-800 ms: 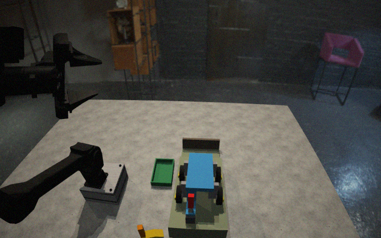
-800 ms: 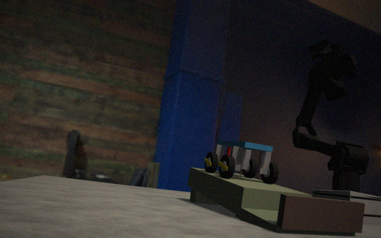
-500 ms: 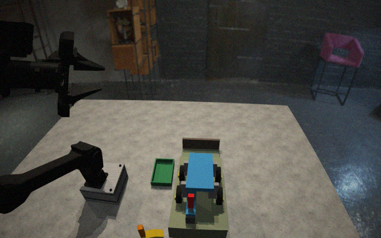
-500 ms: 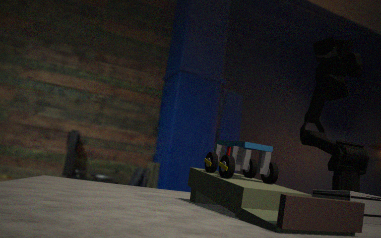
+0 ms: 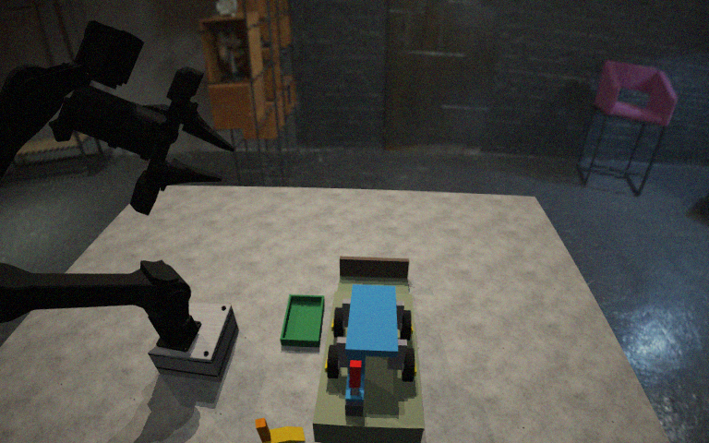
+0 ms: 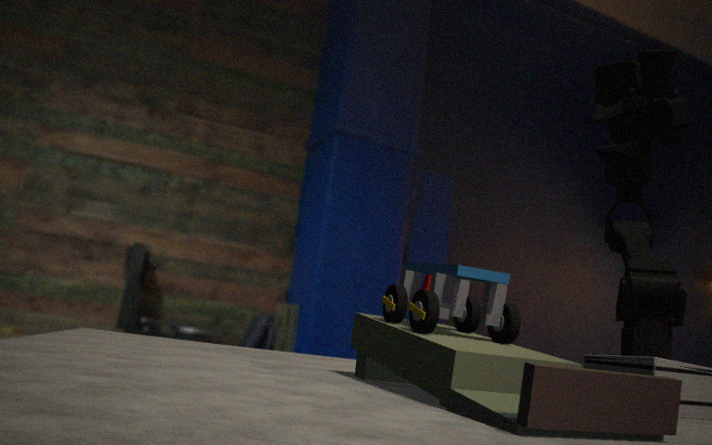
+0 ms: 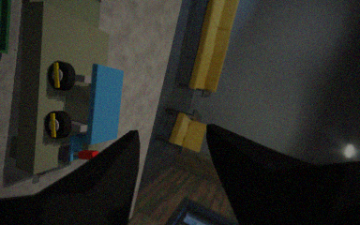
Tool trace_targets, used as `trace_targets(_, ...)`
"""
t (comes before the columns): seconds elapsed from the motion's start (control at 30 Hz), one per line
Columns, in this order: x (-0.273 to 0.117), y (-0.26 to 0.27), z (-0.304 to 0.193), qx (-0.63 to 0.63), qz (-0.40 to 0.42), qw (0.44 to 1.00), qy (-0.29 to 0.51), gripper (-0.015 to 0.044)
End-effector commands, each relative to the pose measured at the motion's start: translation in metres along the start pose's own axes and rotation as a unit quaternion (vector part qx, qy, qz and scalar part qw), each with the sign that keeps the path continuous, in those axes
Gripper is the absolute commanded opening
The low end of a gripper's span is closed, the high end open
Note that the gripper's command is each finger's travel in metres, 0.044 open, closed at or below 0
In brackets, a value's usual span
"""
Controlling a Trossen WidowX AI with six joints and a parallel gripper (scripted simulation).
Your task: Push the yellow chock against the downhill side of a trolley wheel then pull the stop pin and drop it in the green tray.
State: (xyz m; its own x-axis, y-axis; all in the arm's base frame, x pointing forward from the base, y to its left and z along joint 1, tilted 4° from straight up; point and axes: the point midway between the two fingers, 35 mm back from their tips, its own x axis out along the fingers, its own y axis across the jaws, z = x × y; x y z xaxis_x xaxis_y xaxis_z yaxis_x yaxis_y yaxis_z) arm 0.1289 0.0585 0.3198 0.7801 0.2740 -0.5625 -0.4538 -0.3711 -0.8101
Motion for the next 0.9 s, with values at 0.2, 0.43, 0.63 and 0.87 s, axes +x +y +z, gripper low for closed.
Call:
trace_targets(0.2, 0.042, 0.009, -0.009, -0.05, 0.099, 0.992, 0.059, 0.019)
trace_targets(0.43, 0.071, 0.021, -0.025, -0.07, 0.173, 0.979, 0.083, 0.019)
trace_targets(0.63, 0.093, 0.037, -0.043, -0.078, 0.237, 0.964, 0.092, 0.019)
trace_targets(0.87, 0.114, 0.061, -0.067, -0.07, 0.308, 0.945, 0.09, 0.019)
